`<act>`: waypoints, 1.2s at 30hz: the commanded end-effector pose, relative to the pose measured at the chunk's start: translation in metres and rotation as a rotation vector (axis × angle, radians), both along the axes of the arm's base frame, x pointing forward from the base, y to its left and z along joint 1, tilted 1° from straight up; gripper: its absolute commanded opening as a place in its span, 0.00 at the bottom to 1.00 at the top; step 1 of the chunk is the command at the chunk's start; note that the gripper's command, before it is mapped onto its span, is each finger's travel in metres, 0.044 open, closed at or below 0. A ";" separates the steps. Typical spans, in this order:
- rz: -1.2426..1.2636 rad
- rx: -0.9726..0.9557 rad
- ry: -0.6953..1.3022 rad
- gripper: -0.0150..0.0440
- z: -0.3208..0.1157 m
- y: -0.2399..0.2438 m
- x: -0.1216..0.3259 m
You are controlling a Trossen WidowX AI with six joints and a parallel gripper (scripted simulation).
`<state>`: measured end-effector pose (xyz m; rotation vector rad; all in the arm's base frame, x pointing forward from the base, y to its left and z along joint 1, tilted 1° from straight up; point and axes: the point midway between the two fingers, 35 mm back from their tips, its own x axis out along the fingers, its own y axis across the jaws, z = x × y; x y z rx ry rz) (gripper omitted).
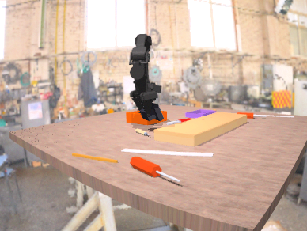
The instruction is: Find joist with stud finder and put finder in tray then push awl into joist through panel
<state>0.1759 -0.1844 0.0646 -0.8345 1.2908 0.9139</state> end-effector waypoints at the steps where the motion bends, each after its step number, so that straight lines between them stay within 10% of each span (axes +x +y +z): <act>1: 0.006 -0.001 -0.005 0.25 0.005 0.000 0.001; 36: 0.000 -0.202 0.102 0.25 -0.001 0.006 0.003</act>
